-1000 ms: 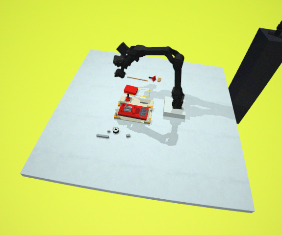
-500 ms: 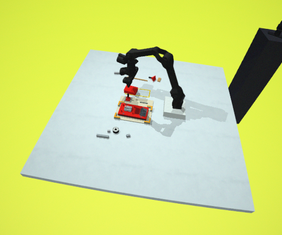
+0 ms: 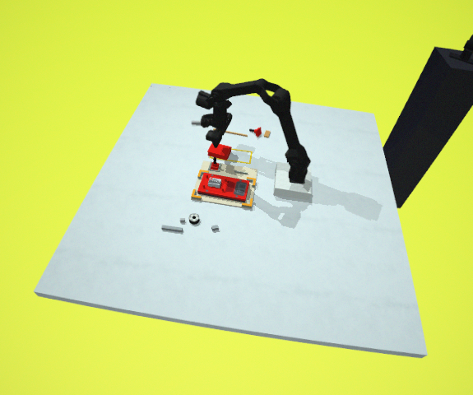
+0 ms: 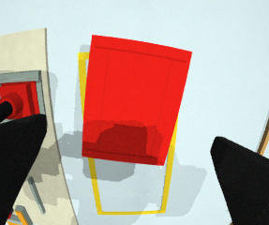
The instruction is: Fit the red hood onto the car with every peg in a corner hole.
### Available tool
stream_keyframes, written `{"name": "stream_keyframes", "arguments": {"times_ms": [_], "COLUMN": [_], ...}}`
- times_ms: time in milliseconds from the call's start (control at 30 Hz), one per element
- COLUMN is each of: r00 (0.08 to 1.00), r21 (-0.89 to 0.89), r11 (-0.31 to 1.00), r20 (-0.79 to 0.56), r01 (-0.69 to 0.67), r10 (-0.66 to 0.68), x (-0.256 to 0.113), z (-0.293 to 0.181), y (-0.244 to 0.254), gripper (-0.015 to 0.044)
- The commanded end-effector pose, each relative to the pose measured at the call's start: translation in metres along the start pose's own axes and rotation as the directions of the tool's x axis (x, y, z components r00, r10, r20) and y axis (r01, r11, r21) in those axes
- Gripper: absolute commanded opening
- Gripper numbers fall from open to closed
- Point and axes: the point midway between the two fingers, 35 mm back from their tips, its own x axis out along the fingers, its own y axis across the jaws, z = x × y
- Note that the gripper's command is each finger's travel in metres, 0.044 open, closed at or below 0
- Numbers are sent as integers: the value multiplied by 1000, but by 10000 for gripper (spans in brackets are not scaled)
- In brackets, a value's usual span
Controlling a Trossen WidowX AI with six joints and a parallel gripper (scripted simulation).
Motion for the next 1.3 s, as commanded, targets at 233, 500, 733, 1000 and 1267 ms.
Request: {"name": "stream_keyframes", "arguments": {"times_ms": [233, 500, 733, 1000, 1267], "r00": [1000, 1000, 1000, 1000, 1000], "r21": [6, 6, 6, 6, 6], "r11": [1000, 1000, 1000, 1000, 1000], "r20": [-1, -1, -1, -2, -2], "r01": [-3, -3, -3, -3, -3], "r10": [3, 3, 3, 3, 3], "x": [11, 18, 24, 31, 38], "z": [-1, -1, -2, -2, -3], "y": [0, -1, -1, -1, -1], "gripper": [440, 440, 440, 440, 440]}}
